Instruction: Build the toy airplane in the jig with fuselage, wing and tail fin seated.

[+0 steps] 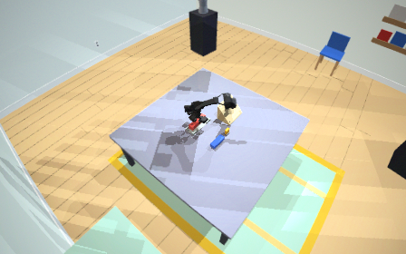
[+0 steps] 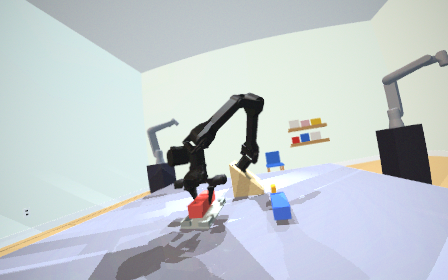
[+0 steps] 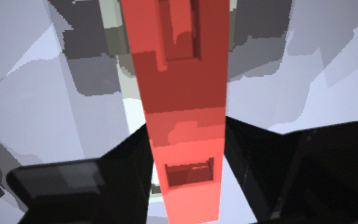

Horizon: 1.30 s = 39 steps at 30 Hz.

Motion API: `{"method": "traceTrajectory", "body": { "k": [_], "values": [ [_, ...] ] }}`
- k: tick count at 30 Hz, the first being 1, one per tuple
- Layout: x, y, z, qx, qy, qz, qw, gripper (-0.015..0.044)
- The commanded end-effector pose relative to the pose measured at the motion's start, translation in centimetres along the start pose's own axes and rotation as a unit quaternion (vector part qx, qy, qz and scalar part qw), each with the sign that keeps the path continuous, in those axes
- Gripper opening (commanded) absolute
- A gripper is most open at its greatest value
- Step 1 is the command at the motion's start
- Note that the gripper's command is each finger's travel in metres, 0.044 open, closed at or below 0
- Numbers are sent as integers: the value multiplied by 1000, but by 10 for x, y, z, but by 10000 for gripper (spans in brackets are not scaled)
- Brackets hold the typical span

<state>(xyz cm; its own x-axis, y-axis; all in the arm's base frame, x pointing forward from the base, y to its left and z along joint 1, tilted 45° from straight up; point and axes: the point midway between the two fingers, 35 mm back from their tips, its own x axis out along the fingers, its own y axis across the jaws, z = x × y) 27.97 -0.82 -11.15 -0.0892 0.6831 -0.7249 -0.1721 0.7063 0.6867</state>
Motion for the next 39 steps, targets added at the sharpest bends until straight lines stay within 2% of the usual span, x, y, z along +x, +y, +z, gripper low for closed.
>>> {"method": "traceTrajectory", "body": {
  "k": [1,4,9,14,29,30,36,39],
  "values": [
    [4,0,-1,4,0,3,1000,195],
    [4,0,-1,4,0,3,1000,195],
    [2,0,-1,1,1,1,1000,161],
    [2,0,-1,1,1,1,1000,30],
    [2,0,-1,1,1,1,1000,424],
    [2,0,-1,1,1,1,1000,440],
    [2,0,-1,1,1,1,1000,440],
    [-22,-3,2,2,1,0,1000,440]
  ]
}}
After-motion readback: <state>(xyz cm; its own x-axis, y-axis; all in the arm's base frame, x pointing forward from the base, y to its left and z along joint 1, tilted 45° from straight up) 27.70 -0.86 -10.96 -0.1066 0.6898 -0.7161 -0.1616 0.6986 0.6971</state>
